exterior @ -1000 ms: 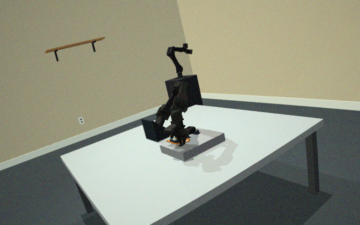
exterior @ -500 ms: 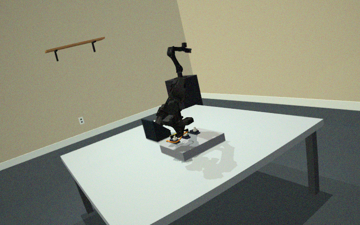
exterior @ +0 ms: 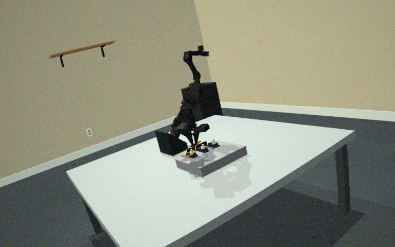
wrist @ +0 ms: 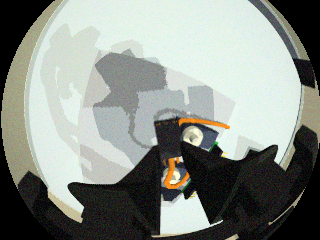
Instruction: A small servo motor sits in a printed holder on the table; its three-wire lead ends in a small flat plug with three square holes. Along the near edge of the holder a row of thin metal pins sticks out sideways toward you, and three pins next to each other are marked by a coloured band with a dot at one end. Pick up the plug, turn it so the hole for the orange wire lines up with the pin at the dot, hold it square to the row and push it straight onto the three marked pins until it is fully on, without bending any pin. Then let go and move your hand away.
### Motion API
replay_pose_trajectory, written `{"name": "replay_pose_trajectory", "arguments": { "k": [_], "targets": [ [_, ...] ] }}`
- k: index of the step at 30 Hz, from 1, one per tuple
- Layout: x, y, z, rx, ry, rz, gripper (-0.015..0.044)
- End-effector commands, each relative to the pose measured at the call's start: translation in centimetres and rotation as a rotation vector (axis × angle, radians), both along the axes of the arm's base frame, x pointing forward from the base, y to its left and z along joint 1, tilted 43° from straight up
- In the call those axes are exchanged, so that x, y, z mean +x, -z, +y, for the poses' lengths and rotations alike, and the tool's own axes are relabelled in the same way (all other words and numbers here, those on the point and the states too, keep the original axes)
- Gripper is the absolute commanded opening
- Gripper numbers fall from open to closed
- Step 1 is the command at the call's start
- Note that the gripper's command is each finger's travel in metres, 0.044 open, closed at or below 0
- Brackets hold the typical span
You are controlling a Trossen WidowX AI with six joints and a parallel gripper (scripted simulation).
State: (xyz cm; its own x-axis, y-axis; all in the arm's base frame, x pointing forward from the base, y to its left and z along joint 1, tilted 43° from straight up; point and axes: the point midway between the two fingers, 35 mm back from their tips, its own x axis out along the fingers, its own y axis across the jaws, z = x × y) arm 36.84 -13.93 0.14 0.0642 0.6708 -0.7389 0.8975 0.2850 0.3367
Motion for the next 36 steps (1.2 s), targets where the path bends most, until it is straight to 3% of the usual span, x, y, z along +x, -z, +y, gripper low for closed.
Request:
{"name": "replay_pose_trajectory", "arguments": {
  "k": [1, 36],
  "targets": [
    [-1.3, -0.3, -0.1, -0.009, -0.058, -0.052, 0.0000],
    [-13.7, -1.7, 2.7, -0.050, -0.587, -0.523, 0.0000]
  ]
}}
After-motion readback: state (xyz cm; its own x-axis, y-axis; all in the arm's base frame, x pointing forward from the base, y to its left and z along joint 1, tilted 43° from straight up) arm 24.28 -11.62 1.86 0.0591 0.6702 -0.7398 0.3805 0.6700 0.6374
